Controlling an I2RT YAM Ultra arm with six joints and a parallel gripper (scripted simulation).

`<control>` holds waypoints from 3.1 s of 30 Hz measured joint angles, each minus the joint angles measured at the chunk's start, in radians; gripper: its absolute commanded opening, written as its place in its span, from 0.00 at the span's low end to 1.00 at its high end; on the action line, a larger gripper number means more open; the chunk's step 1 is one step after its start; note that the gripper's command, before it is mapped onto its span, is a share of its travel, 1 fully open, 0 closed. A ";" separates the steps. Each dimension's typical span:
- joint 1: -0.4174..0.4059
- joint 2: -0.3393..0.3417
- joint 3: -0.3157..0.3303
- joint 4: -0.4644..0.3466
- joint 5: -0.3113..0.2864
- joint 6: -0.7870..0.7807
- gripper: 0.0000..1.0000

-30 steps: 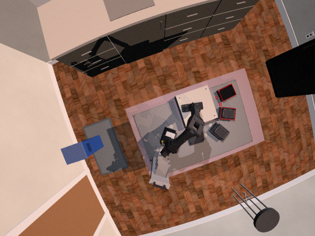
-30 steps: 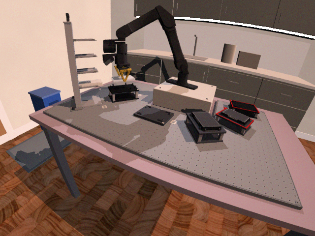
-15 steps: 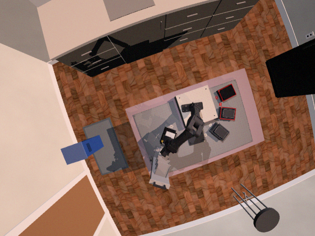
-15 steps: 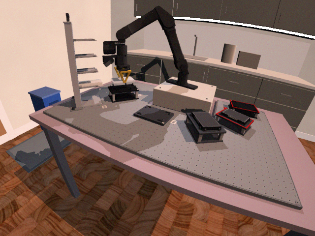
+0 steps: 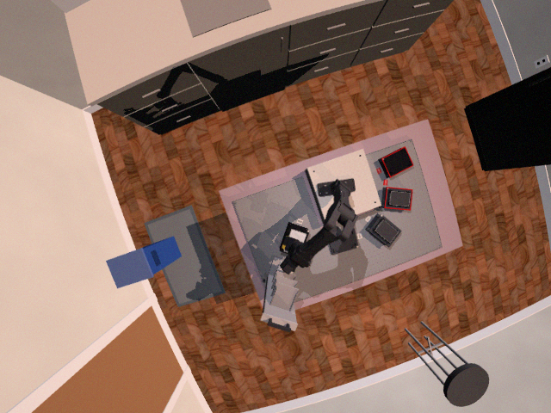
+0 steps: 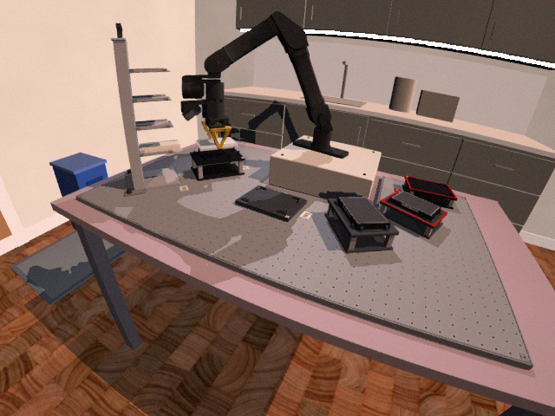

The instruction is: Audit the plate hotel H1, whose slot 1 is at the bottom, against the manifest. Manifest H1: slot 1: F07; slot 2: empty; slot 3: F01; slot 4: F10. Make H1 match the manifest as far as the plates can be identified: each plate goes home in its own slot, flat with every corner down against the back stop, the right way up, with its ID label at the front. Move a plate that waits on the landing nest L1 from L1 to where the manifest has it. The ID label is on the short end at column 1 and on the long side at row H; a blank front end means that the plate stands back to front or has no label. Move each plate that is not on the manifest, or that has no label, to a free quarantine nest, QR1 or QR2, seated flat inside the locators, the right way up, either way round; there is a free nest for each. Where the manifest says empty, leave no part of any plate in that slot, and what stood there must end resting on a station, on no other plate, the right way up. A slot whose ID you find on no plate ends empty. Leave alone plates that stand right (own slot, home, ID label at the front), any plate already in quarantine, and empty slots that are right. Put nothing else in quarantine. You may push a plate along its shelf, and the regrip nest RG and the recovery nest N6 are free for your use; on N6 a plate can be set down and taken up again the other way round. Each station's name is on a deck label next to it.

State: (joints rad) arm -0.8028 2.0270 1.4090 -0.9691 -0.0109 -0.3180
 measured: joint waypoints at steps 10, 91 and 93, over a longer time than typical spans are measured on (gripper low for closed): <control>0.000 0.010 -0.015 0.022 0.000 0.000 0.86; 0.000 -0.023 0.056 -0.051 0.000 0.000 1.00; 0.000 -0.031 0.074 -0.073 0.000 0.000 1.00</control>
State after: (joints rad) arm -0.8024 1.9961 1.4834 -1.0420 -0.0109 -0.3176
